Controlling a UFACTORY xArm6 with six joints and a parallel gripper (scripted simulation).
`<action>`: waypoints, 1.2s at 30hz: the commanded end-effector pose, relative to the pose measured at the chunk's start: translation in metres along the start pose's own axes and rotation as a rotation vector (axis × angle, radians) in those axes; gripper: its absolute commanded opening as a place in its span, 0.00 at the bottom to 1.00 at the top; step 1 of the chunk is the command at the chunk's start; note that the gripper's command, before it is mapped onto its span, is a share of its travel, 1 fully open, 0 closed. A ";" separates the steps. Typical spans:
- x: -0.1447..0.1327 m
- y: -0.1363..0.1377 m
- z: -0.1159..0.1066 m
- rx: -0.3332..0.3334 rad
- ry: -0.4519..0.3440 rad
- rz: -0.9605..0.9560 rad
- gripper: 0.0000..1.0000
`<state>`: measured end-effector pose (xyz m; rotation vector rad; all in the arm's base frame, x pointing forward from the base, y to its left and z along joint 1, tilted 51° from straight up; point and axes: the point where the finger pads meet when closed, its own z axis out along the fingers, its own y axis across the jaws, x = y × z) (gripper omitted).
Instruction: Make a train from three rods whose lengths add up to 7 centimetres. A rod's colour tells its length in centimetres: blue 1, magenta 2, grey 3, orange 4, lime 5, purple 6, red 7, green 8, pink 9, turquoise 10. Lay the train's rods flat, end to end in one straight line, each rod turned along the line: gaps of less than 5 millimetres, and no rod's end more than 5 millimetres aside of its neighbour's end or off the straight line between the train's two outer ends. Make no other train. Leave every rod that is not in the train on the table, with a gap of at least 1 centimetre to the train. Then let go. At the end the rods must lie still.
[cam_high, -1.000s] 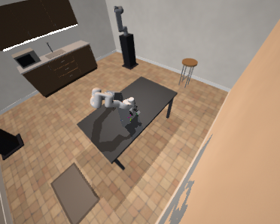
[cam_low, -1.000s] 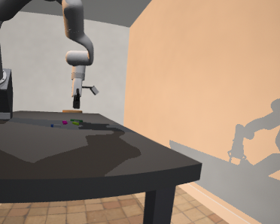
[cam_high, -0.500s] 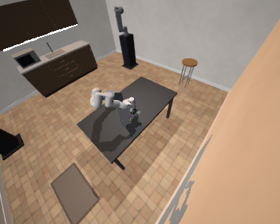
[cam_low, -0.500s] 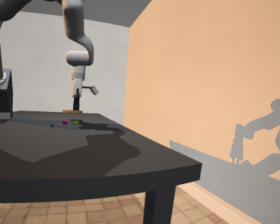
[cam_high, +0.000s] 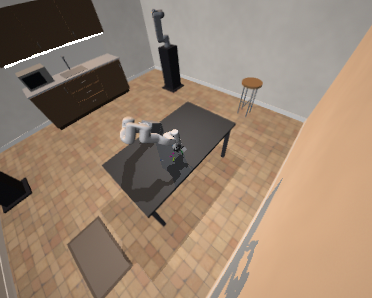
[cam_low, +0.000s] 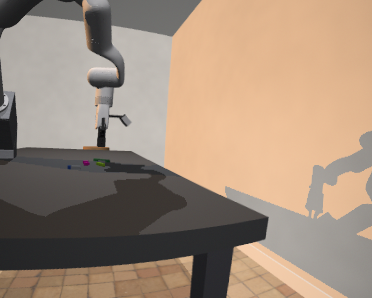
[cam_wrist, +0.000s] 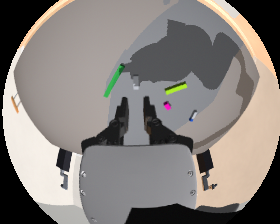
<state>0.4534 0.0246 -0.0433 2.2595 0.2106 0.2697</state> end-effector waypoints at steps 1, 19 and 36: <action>0.001 0.000 -0.001 0.001 0.003 0.001 0.24; 0.001 0.000 0.001 0.001 0.003 0.001 0.24; 0.002 0.000 0.018 0.001 0.002 0.001 0.24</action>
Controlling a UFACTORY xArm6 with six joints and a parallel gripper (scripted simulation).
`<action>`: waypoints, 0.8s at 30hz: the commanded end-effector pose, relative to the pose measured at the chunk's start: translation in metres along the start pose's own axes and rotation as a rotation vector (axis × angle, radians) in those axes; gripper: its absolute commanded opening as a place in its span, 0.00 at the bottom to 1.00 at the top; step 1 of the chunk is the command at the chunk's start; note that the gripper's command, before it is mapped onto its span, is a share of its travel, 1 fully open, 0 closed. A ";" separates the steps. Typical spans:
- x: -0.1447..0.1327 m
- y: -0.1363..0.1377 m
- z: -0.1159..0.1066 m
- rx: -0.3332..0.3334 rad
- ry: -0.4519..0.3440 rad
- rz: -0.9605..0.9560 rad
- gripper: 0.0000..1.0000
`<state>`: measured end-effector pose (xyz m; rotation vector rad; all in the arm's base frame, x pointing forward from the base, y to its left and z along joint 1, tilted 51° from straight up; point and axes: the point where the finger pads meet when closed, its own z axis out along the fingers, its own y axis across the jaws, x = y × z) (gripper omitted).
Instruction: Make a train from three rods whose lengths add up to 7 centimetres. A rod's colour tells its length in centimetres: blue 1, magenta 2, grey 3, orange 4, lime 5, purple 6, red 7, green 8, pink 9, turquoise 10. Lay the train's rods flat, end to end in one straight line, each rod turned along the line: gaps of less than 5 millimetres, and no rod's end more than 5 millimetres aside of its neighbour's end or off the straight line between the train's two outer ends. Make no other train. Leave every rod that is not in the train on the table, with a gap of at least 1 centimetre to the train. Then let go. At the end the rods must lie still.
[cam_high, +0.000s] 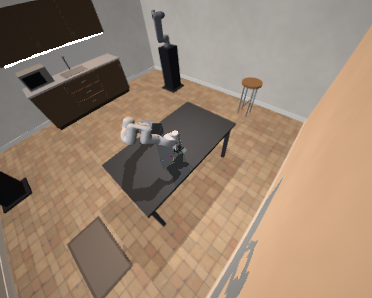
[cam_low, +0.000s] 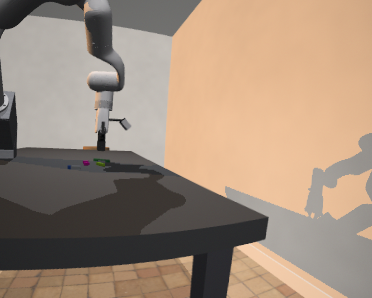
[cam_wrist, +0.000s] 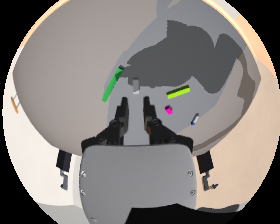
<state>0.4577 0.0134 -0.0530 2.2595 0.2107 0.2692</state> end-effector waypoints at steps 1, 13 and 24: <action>0.001 0.000 0.004 0.001 0.003 0.001 0.24; 0.002 0.000 0.021 0.001 0.003 0.001 0.24; 0.002 0.000 0.032 0.001 0.003 0.001 0.24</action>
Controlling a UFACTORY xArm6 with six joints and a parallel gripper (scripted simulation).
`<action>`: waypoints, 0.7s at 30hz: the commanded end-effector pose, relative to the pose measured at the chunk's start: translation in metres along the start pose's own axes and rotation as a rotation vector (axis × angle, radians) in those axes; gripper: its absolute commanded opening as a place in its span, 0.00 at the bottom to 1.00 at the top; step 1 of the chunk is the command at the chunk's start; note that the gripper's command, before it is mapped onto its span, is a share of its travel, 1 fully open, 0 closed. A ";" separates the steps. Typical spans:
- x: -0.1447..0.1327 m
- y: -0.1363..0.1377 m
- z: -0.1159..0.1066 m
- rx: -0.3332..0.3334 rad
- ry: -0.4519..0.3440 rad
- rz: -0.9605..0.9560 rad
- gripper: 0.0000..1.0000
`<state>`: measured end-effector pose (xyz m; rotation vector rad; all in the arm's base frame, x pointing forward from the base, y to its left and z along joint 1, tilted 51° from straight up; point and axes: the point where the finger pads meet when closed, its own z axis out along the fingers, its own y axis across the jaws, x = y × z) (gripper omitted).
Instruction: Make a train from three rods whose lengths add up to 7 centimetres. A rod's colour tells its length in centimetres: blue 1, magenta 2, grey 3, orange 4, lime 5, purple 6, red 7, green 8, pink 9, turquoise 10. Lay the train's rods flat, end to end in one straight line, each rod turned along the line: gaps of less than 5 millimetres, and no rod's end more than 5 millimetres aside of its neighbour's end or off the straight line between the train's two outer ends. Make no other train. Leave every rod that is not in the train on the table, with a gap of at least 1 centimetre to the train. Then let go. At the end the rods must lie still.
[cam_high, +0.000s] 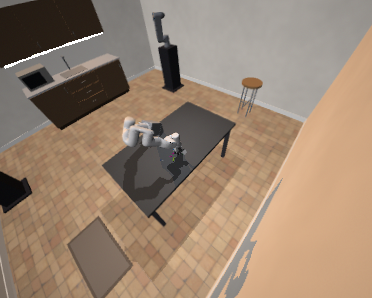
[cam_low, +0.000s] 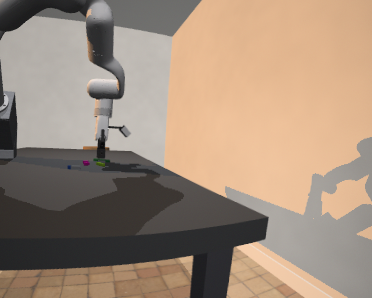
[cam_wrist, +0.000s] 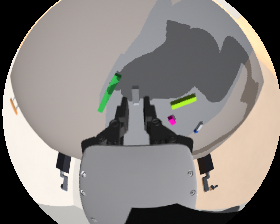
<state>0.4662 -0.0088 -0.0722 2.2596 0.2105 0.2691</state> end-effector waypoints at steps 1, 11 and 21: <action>0.001 0.000 0.002 0.001 0.003 0.001 0.24; 0.001 0.000 0.005 0.001 0.003 0.001 0.24; 0.001 0.000 0.005 0.001 0.003 0.001 0.24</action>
